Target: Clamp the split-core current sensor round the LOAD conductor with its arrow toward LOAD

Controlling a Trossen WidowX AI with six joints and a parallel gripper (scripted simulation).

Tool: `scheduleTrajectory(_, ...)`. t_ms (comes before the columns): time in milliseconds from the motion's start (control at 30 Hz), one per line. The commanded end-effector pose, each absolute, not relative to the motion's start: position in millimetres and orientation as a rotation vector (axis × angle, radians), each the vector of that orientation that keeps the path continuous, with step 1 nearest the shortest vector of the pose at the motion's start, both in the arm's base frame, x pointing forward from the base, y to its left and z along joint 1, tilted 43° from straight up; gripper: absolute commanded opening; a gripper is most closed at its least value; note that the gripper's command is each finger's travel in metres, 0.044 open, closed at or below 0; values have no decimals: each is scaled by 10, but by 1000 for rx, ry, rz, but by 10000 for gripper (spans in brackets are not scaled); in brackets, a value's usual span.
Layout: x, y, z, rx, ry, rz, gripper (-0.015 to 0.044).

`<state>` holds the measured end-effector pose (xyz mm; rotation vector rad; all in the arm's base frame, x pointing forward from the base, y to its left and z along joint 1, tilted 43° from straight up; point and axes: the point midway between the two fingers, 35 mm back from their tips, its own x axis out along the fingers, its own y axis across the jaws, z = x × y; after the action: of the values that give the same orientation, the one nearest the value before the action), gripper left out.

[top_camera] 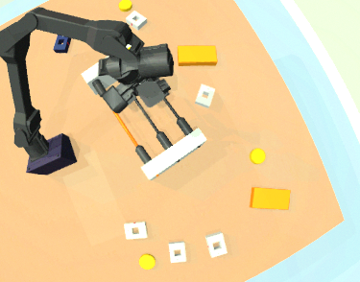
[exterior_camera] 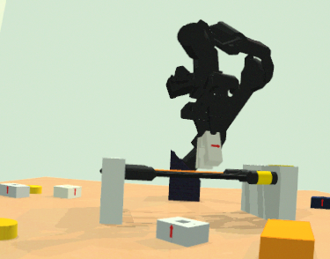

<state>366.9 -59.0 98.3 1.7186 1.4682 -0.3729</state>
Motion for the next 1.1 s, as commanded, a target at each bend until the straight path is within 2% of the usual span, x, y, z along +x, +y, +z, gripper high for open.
scheduleTrajectory(0,3774,-550,1019,1803,1460,-420,0)
scheduleTrajectory(1067,3915,-236,718,1806,1459,-419,0)
